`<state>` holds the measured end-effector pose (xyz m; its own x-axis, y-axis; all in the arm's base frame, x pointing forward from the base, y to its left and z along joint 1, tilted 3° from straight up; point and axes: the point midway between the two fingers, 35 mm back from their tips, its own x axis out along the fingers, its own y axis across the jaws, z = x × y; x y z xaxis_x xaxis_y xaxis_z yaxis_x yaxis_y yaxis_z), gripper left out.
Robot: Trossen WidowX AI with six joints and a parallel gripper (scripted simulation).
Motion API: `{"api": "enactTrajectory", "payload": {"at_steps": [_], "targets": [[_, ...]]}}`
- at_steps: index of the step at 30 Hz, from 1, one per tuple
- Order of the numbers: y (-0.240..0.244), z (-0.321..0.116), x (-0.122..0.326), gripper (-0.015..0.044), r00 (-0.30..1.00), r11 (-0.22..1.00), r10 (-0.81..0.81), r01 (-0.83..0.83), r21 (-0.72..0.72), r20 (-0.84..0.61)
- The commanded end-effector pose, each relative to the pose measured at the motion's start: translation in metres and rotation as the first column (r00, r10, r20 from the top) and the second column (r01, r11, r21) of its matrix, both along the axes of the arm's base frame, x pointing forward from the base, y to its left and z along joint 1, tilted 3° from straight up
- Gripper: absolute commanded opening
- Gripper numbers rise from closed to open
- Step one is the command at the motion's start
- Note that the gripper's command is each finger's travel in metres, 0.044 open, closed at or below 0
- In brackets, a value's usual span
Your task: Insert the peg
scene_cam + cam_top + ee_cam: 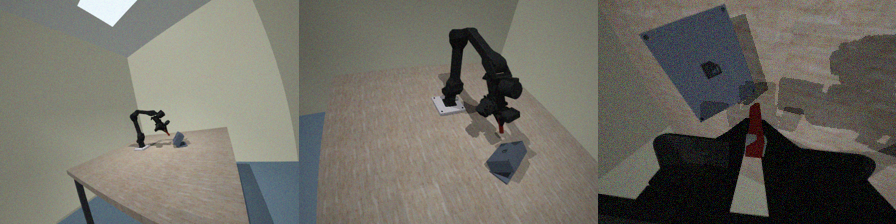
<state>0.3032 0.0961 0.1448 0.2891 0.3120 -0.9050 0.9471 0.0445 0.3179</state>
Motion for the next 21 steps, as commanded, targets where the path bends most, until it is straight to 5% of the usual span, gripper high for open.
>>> {"api": "enactTrajectory", "payload": {"at_steps": [1, 21], "targets": [[-0.003, 0.002, 0.000, 0.0000, 0.999, 0.998, -0.054, 0.054, 0.032, 0.002], [-0.017, 0.006, 0.002, 0.0000, 0.962, 0.950, -0.272, 0.272, 0.153, -0.017]]}}
